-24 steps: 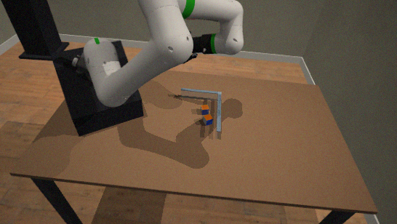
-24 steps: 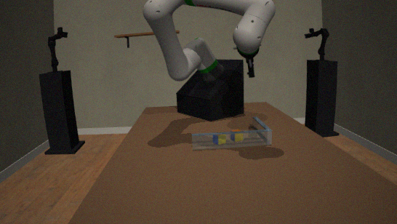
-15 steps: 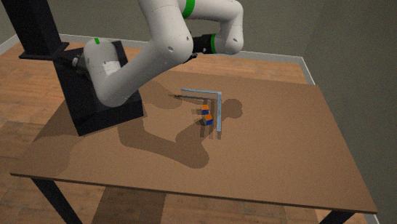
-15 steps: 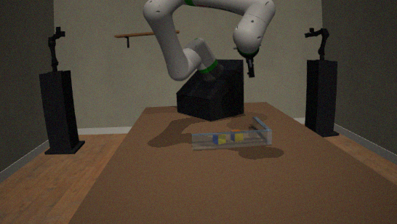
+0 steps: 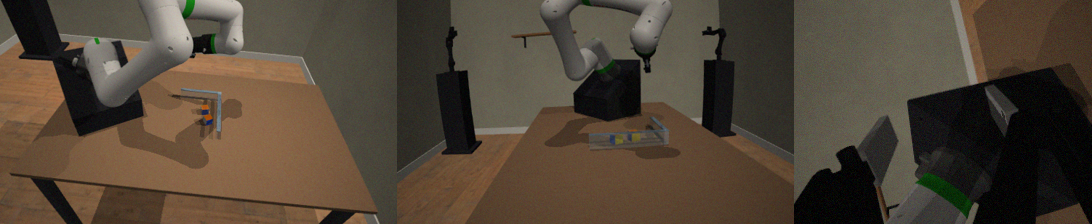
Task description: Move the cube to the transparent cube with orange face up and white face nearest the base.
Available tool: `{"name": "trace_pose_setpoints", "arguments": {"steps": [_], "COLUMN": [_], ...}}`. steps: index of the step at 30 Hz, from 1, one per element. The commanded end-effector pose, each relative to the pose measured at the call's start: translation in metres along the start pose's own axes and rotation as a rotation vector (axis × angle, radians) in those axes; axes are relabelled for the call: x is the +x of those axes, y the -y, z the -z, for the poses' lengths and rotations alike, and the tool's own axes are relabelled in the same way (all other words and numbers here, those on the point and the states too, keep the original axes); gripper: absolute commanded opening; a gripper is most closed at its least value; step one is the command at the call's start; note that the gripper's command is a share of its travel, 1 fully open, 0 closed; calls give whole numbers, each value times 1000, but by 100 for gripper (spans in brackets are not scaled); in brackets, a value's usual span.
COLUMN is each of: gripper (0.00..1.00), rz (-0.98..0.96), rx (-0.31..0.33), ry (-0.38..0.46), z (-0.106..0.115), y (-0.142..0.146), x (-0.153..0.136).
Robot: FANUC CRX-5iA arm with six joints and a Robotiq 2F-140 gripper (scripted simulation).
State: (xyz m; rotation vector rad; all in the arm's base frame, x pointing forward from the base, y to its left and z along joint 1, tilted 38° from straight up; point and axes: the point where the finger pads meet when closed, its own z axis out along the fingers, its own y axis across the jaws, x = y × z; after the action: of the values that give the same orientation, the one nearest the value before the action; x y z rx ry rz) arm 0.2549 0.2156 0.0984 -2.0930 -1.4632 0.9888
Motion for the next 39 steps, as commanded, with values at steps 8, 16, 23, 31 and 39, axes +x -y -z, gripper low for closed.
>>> {"name": "trace_pose_setpoints", "arguments": {"steps": [8,16,23,31,39], "gripper": [41,41,41,41,41], "rz": [0,-30,-228,-531,-942], "rx": [0,-18,-126,-260,-391], "ry": [0,-16,-129,-320,-612], "z": [0,7,56,133,235], "y": [0,-5,-37,-78,-114], "x": [0,-2,-19,-62,-150]}}
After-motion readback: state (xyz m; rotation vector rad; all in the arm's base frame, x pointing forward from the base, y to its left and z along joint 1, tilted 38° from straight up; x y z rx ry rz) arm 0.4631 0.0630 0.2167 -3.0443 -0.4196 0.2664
